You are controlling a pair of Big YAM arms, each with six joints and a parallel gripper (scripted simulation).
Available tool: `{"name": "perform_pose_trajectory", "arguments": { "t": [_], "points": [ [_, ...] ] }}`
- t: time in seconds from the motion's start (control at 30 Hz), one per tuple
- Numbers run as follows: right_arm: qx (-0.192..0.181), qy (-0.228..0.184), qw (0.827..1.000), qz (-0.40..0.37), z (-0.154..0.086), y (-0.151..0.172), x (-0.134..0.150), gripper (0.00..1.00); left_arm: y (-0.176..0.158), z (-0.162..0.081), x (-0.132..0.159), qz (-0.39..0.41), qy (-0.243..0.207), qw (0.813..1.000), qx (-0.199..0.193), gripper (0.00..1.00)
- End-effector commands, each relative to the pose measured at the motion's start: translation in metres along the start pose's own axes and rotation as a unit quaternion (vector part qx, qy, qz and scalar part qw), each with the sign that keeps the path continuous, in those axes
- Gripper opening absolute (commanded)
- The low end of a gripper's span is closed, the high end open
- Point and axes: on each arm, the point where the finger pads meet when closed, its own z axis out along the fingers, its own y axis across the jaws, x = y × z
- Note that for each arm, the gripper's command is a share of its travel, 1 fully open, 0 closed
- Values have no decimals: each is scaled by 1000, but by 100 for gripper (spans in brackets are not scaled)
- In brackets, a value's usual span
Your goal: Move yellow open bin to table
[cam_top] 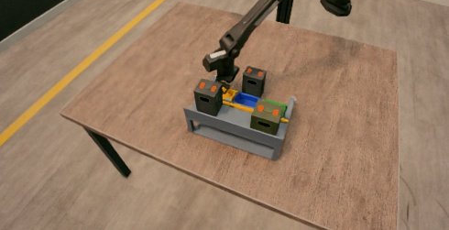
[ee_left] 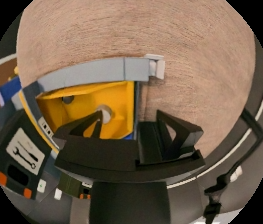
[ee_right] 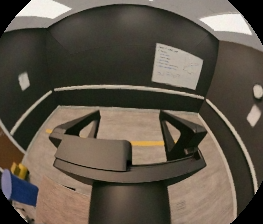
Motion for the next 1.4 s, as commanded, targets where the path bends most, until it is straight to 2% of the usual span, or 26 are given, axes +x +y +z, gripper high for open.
{"name": "perform_pose_trajectory", "arguments": {
  "t": [0.0,1.37],
  "points": [
    [3,-21,1000,6,-7,-3,-14,100,5,5,5,-2,2,1000,2,90],
    [3,-21,1000,6,-7,-3,-14,100,9,-10,1,-5,-6,1000,-9,90]
  ]
}}
